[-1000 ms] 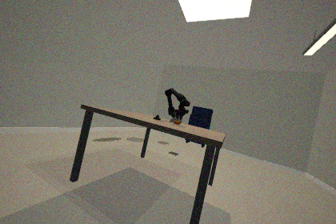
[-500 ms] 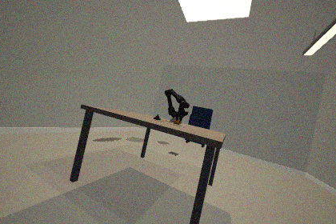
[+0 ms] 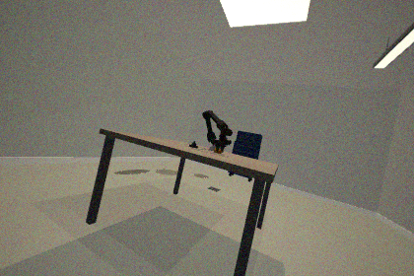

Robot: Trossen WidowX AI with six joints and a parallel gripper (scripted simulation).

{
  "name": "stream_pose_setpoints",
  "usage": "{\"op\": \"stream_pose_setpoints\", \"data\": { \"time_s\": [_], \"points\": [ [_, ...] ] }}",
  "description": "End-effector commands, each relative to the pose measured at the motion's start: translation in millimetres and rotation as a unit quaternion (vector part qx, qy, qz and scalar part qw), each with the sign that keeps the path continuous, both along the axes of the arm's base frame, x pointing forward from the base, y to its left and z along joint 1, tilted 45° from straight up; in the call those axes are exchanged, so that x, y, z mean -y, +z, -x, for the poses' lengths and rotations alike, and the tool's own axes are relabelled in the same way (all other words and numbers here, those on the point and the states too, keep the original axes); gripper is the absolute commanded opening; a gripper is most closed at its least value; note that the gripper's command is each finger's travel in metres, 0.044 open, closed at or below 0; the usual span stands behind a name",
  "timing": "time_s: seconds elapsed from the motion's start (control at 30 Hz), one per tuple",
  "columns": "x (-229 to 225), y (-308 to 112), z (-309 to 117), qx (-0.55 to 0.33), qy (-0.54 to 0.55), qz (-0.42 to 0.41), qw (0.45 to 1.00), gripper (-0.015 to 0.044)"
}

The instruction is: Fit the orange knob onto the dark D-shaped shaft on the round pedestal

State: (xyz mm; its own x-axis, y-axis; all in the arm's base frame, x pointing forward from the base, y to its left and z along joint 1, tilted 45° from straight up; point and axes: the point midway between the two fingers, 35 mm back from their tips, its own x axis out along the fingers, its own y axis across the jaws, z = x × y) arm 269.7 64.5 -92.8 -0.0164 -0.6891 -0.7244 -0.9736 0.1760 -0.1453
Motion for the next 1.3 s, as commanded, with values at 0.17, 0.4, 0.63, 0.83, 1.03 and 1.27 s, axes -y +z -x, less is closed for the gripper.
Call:
{"op": "stream_pose_setpoints", "data": {
  "time_s": [0.17, 0.4, 0.63, 0.83, 1.03, 1.27],
  "points": [
    [3.7, -2.7, 1.5, -0.003, 0.001, 0.003, 1.0, 0.0256],
    [3.7, -2.7, 1.5, -0.003, 0.001, 0.003, 1.0, 0.024],
    [3.7, -2.7, 1.5, -0.003, 0.001, 0.003, 1.0, 0.022],
    [3.7, -2.7, 1.5, -0.003, 0.001, 0.003, 1.0, 0.018],
    [3.5, -1.4, 1.7, -0.001, 0.002, -0.007, 1.0, 0.018],
    [4.2, 6.3, 2.8, 0.01, 0.01, -0.067, 0.998, 0.018]
  ]
}}
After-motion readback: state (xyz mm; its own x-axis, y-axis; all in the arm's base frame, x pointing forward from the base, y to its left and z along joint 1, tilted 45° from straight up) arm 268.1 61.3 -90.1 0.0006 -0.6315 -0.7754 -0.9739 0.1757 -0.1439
